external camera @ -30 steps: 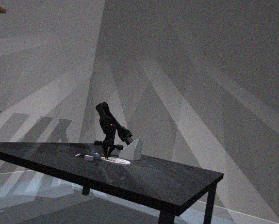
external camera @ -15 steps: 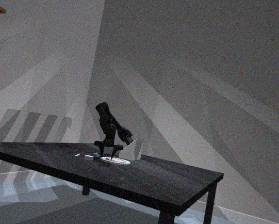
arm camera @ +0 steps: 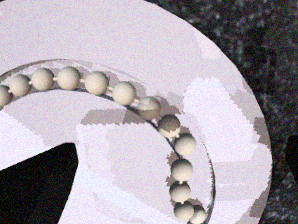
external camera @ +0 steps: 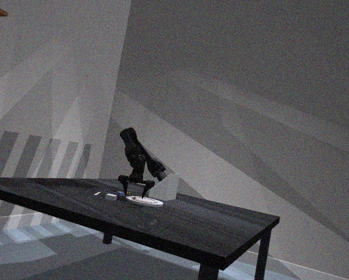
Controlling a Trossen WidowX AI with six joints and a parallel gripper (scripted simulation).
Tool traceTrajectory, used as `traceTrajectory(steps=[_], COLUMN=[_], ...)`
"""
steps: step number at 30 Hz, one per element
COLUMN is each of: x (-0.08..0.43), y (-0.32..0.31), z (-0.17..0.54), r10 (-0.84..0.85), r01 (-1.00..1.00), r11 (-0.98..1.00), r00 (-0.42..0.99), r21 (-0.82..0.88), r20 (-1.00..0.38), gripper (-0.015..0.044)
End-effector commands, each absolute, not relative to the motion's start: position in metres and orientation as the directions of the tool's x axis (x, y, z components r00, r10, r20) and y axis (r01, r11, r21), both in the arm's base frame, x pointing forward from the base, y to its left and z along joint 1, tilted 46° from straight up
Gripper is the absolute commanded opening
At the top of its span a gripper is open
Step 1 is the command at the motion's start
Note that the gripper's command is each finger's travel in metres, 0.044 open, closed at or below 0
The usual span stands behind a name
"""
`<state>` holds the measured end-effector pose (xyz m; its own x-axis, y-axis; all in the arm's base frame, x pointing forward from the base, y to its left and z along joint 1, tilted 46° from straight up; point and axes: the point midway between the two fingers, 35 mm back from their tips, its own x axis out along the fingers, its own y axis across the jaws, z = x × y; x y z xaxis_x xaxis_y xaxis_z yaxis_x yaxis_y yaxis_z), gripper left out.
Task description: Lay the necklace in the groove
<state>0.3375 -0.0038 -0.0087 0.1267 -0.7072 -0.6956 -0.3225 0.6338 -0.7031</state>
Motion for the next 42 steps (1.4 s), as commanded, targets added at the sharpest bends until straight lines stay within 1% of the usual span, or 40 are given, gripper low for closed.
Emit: traceTrajectory(steps=[1,7,14,19,42], x=[0.338,0.338,0.323,0.323,0.328], y=[-0.004,-0.004,0.015,0.011,-0.007], z=[-0.008,-0.008,0.014,0.010,-0.008], r10=[-0.709,-0.709,-0.708,-0.709,-0.708], r01=[-0.318,-0.318,-0.227,-0.224,-0.222], r11=[0.633,0.633,0.661,0.661,0.661], r00=[0.128,0.128,0.127,0.127,0.130], r21=[-0.706,-0.706,-0.716,-0.716,-0.717], r20=[-0.693,-0.693,-0.694,-0.694,-0.694], gripper=[0.0440,0.0440,0.0256,0.0125,0.0120])
